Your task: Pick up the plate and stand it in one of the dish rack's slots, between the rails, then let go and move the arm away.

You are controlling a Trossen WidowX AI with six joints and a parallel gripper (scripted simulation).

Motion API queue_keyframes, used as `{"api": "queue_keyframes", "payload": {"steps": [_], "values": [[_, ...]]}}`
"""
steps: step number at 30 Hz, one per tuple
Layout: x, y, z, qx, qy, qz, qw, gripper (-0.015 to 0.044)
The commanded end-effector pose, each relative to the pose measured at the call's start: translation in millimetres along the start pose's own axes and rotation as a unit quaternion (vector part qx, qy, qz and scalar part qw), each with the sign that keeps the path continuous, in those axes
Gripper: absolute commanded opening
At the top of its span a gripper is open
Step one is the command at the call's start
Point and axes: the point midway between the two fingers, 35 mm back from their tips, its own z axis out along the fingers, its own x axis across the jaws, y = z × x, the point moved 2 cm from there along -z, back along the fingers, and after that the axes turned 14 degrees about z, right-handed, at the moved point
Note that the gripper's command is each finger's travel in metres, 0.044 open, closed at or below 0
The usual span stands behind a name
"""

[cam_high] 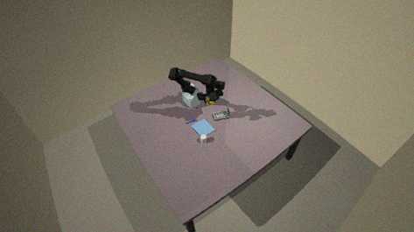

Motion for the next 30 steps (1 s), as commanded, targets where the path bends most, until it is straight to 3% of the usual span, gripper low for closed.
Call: {"api": "queue_keyframes", "payload": {"steps": [1,7,15,30], "values": [[-1.5,-13.7,1.2,0.001,0.001,0.03,1.0,0.0],[-1.5,-13.9,3.1,0.007,0.002,0.024,1.0,0.0],[-0.7,-16.8,24.7,0.072,0.021,-0.048,0.996,0.0],[1.4,-22.2,60.6,0.17,0.105,-0.178,0.963,0.0]]}}
